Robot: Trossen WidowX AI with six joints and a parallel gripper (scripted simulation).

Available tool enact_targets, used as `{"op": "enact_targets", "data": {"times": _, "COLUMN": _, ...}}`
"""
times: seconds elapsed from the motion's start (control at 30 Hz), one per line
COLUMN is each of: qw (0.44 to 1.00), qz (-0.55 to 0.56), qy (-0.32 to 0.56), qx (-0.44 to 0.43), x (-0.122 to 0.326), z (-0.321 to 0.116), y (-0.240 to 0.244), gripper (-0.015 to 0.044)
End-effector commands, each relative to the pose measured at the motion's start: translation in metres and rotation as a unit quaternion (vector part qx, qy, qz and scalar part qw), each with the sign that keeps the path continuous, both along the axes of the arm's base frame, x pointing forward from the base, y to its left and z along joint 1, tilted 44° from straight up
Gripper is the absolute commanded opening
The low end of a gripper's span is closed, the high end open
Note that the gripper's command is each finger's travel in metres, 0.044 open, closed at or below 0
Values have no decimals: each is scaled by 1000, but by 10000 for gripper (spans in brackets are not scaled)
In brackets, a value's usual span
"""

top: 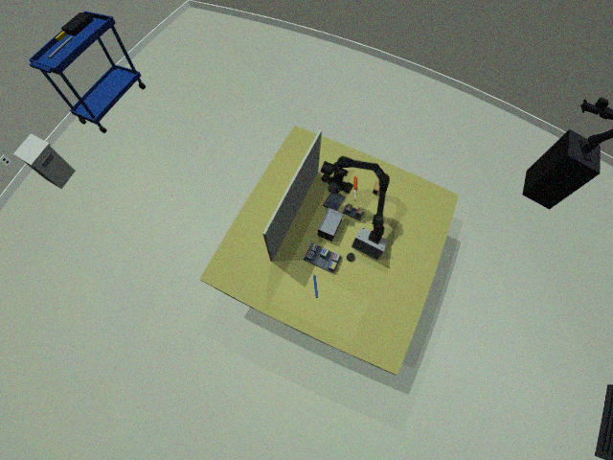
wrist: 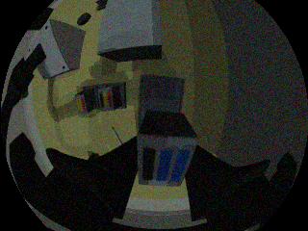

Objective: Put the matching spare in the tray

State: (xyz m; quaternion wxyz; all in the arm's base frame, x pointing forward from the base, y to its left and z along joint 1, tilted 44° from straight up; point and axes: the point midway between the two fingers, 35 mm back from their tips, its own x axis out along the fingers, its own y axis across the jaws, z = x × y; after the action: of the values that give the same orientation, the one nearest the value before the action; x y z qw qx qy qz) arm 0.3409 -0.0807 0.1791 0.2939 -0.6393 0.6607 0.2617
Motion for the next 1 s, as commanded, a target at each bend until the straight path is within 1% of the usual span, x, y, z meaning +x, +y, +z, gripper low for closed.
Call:
{"op": "enact_targets", "data": {"times": 0.0, "qw": 1000, "qz": 3, "qy": 0, "qx": -2, "x": 1, "z": -2, "y": -2, "gripper": 0}}
{"op": "enact_targets", "data": {"times": 0.97, "qw": 1000, "qz": 3, "qy": 0, "qx": 0, "x": 6, "z": -22, "y": -20, "gripper": 0}}
